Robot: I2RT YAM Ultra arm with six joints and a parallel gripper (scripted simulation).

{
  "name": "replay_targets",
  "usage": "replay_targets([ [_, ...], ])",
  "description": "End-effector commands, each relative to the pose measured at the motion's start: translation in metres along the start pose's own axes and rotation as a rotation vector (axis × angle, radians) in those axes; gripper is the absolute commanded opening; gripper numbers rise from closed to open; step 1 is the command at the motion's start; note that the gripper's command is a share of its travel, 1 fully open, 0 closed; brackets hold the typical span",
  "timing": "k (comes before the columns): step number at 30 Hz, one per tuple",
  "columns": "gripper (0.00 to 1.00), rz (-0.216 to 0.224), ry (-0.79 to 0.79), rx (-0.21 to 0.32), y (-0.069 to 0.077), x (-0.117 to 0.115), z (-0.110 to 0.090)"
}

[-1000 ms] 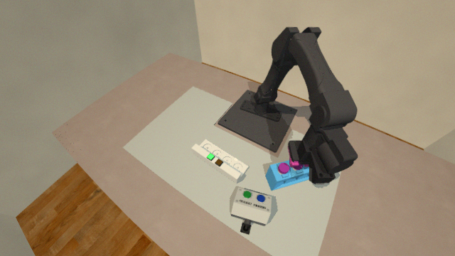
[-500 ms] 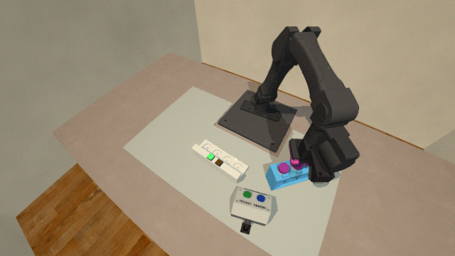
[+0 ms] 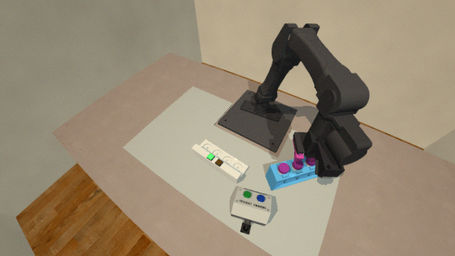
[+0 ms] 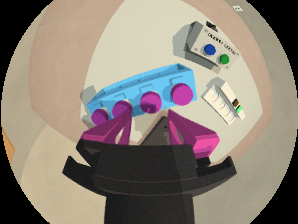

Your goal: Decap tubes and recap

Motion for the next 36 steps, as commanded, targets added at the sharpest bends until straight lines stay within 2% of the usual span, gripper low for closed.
replay_targets([
  [1,0.49,-0.004,-0.002,0.010,0.005,-0.002,-0.004],
  [4,0.49,-0.004,-0.002,0.010,0.005,-0.002,-0.004],
  [5,0.00,-0.005,-0.086,0.010,0.004,-0.008,0.002],
  [6,0.00,-0.006,-0.160,0.010,0.004,-0.014,0.008],
  [17,0.00,-0.008,-0.160,0.008,0.004,-0.082,0.069],
  [22,0.00,-0.008,-0.160,0.008,0.004,-0.085,0.071],
  [33,0.00,-0.009,-0.160,0.006,-0.049,-0.140,0.120],
  [36,0.00,-0.009,-0.160,0.006,-0.050,-0.141,0.121],
])
Point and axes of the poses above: the point where the finger pads meet when closed, its own y axis back along the fingers, its own x axis across the jaws, z = x × y, the point moved 5 cm from there along y, back along the fingers, and after that the axes turned 13 degrees about -y, right-handed, at the moved point
